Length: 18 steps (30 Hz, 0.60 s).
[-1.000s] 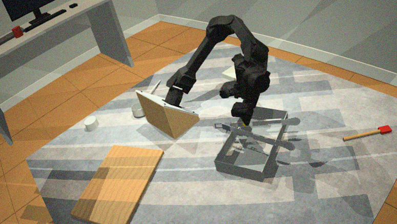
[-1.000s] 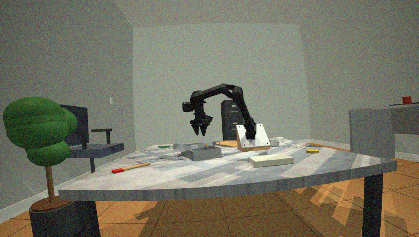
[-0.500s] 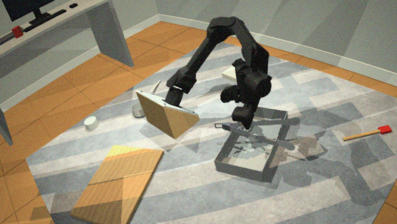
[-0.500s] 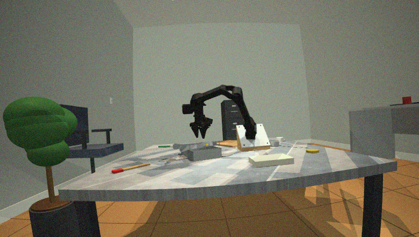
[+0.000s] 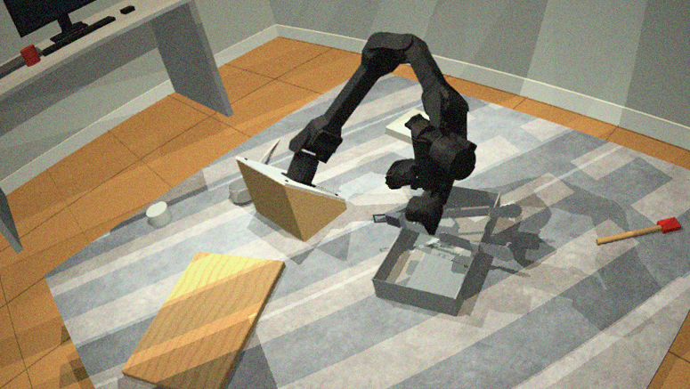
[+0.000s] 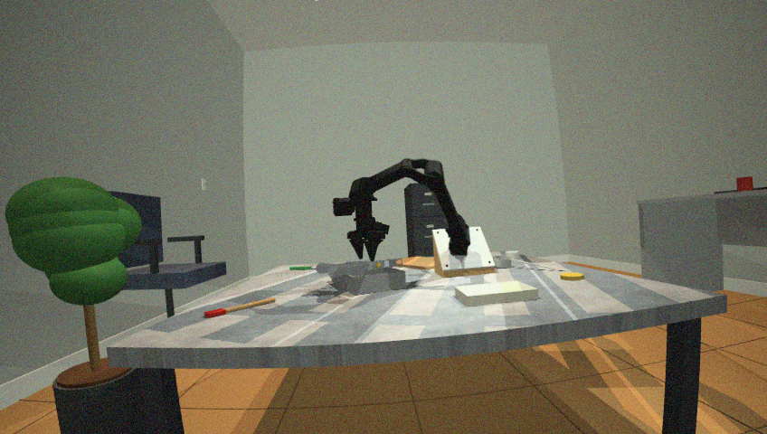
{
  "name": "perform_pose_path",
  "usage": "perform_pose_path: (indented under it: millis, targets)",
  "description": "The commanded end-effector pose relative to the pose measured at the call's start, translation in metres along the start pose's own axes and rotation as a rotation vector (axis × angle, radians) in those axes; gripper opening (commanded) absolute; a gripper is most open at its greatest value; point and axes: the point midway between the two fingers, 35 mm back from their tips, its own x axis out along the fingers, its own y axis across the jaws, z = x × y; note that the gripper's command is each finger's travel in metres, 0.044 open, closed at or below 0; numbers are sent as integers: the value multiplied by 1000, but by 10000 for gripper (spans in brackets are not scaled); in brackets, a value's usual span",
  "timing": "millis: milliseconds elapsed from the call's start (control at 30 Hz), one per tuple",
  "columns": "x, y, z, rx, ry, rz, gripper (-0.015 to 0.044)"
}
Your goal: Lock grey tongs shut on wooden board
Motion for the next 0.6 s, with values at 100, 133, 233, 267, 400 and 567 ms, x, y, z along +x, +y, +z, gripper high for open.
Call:
perform_pose_path:
  millis: [100,133,233,267,400,567]
  targets:
    - [13,-1,1,7,0,-5,440]
    - [15,-1,1,7,0,-5,440]
    - [20,-1,1,7,1,-6,440]
    - [22,-1,1,7,1,-6,440]
    - [28,-1,1,7,1,-6,440]
    - [36,-2,1,6,2,-7,440]
